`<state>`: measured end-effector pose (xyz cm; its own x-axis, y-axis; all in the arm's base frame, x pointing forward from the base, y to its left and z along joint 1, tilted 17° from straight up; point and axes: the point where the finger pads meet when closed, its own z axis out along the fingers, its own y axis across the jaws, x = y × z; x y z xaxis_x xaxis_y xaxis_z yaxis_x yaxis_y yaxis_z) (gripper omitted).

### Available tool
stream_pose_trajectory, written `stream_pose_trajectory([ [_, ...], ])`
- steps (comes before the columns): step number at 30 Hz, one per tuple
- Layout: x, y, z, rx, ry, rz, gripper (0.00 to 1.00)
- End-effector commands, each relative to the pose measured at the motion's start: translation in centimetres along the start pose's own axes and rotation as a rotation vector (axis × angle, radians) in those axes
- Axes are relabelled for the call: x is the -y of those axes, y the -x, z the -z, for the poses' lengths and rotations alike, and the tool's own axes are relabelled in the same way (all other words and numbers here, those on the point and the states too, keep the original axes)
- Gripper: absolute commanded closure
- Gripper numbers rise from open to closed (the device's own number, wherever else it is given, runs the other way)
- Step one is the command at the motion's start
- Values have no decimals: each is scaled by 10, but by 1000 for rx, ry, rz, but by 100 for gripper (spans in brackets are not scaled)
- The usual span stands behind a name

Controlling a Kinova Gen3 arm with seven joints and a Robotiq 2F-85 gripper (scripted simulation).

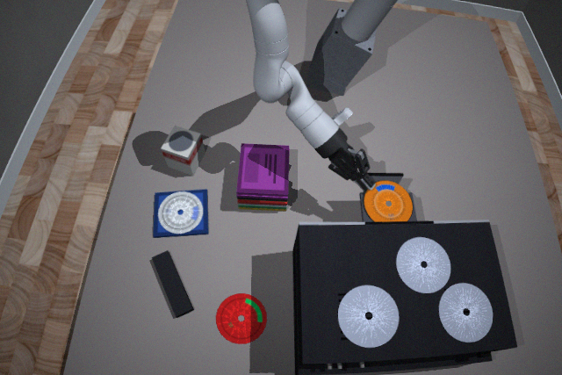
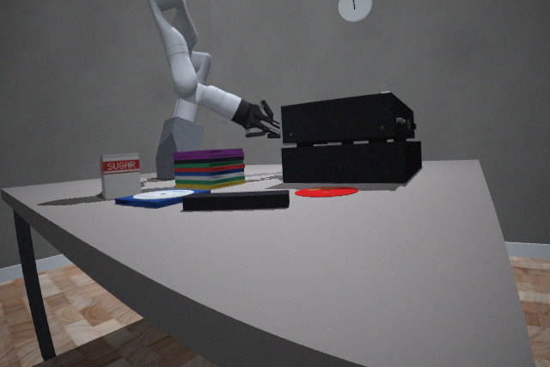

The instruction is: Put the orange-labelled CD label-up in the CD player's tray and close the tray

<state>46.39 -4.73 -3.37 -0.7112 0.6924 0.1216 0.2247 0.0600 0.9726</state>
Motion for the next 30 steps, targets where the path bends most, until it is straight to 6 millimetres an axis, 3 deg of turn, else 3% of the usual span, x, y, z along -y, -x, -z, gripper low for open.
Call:
stream_pose_trajectory([
  [1, -1, 0, 0, 1, 1, 1, 76],
  [30, -3, 0, -1, 1, -92, 1, 76],
])
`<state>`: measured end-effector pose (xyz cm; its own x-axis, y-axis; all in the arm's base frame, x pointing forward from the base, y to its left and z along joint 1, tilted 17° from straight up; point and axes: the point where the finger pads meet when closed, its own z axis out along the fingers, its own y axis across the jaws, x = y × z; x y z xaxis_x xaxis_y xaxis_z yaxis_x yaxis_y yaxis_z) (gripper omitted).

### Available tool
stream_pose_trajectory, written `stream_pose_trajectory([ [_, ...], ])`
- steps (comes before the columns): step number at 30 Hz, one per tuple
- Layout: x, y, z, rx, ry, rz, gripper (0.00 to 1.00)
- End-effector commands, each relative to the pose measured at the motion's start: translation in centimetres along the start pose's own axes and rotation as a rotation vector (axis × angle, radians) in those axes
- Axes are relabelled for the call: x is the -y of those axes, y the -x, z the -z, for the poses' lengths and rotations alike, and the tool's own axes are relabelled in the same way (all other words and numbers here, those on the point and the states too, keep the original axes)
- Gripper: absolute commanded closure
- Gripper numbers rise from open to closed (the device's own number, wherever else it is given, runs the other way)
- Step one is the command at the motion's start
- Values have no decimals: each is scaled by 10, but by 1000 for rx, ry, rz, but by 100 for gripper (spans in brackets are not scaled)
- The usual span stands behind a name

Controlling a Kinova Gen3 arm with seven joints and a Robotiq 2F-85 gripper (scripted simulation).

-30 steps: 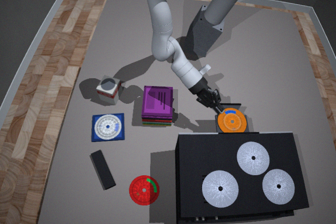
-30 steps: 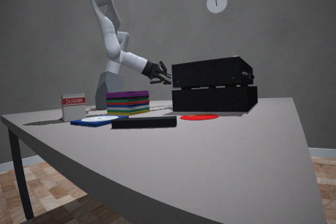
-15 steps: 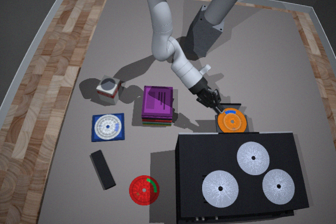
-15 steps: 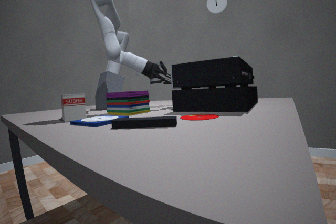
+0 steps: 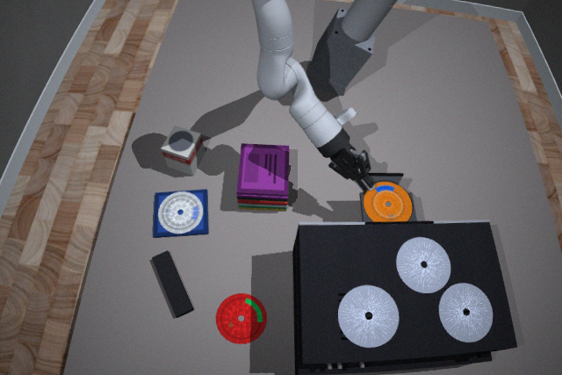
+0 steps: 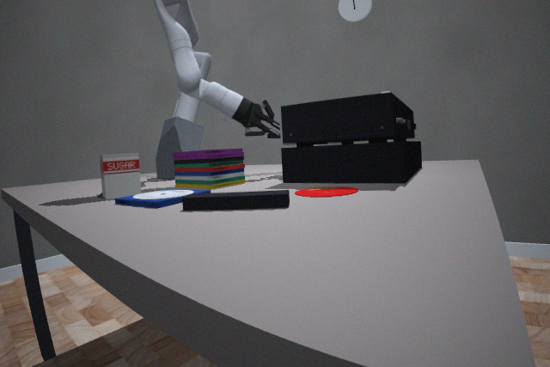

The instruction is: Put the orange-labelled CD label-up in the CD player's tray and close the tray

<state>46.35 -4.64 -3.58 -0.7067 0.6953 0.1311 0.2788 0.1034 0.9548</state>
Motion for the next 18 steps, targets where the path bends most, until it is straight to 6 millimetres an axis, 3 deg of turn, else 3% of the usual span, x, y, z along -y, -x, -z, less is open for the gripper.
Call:
stream_pose_trajectory([
  [1, -5, 1, 0, -1, -36, 12, 76],
  [18, -10, 1, -3, 1, -358, 12, 76],
])
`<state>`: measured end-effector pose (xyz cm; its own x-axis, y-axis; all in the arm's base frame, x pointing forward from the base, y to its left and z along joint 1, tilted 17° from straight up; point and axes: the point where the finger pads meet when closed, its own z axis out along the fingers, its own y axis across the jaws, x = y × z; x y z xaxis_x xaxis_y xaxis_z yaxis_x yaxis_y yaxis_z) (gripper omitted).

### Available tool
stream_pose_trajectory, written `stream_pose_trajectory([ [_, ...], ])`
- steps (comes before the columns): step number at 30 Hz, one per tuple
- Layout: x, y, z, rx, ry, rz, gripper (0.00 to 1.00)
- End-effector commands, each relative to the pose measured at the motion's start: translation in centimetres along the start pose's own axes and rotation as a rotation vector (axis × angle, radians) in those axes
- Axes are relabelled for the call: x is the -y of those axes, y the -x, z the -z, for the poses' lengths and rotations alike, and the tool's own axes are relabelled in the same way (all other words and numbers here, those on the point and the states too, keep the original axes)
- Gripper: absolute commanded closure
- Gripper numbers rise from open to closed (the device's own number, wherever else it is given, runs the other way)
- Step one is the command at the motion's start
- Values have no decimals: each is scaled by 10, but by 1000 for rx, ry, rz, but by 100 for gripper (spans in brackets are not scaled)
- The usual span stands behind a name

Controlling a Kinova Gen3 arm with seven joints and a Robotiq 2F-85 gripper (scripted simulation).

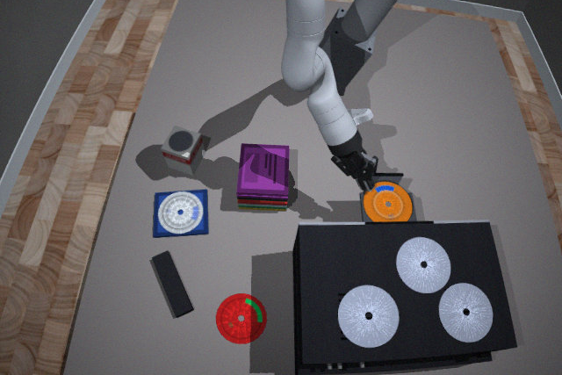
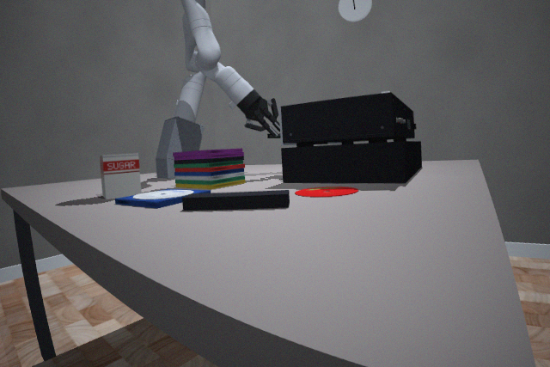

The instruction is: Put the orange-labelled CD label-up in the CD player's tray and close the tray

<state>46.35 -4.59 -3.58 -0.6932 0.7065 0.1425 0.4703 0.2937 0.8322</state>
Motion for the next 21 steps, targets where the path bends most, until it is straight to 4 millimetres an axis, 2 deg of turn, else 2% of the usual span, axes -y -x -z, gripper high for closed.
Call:
stream_pose_trajectory([
  [1, -11, 1, 0, -5, -80, 31, 76],
  [10, -13, 1, -1, -3, -180, 31, 76],
  [21, -13, 1, -1, -3, -202, 31, 76],
])
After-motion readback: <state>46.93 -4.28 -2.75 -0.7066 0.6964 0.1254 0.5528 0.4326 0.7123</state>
